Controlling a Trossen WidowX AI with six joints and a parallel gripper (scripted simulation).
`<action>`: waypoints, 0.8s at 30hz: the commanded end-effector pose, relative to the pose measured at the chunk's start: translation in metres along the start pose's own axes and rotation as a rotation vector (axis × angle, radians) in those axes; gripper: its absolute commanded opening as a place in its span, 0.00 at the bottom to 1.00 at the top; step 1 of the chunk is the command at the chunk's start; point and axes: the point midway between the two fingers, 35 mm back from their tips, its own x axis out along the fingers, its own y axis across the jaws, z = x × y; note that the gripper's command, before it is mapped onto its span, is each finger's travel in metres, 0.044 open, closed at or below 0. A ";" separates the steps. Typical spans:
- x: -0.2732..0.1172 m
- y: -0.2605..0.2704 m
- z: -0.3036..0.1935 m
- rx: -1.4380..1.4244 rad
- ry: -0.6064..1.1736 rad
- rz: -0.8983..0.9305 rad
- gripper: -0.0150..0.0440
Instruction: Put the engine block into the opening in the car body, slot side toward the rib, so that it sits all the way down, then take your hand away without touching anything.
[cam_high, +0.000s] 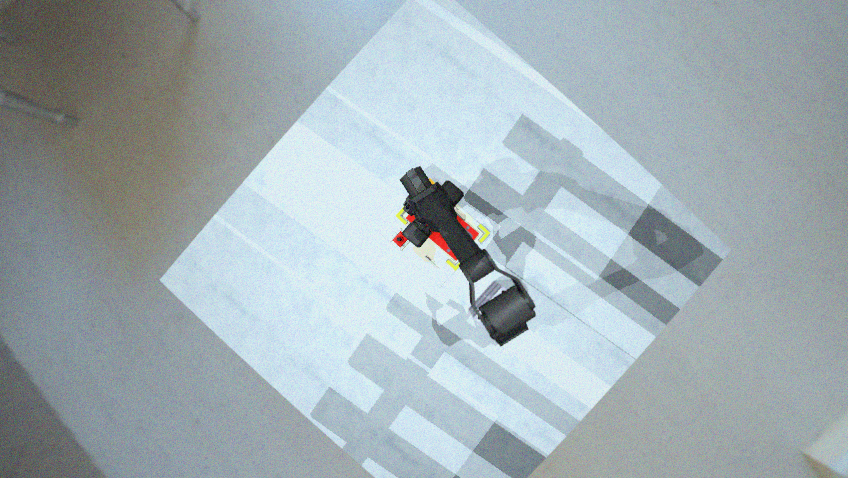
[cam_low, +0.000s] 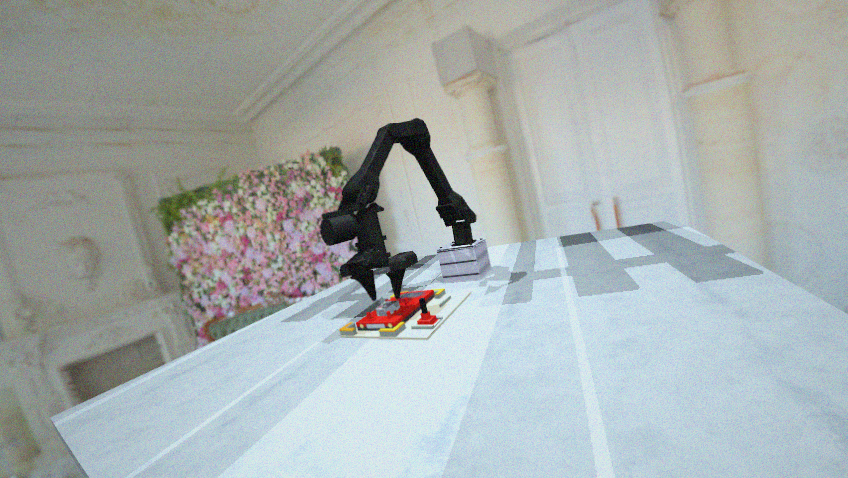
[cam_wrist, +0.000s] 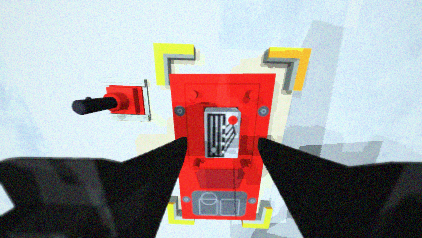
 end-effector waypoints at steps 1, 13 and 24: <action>-0.001 0.000 0.000 0.005 0.001 -0.003 0.60; -0.001 0.000 0.000 0.005 0.001 -0.003 0.25; -0.001 0.000 0.000 0.005 0.001 -0.003 0.25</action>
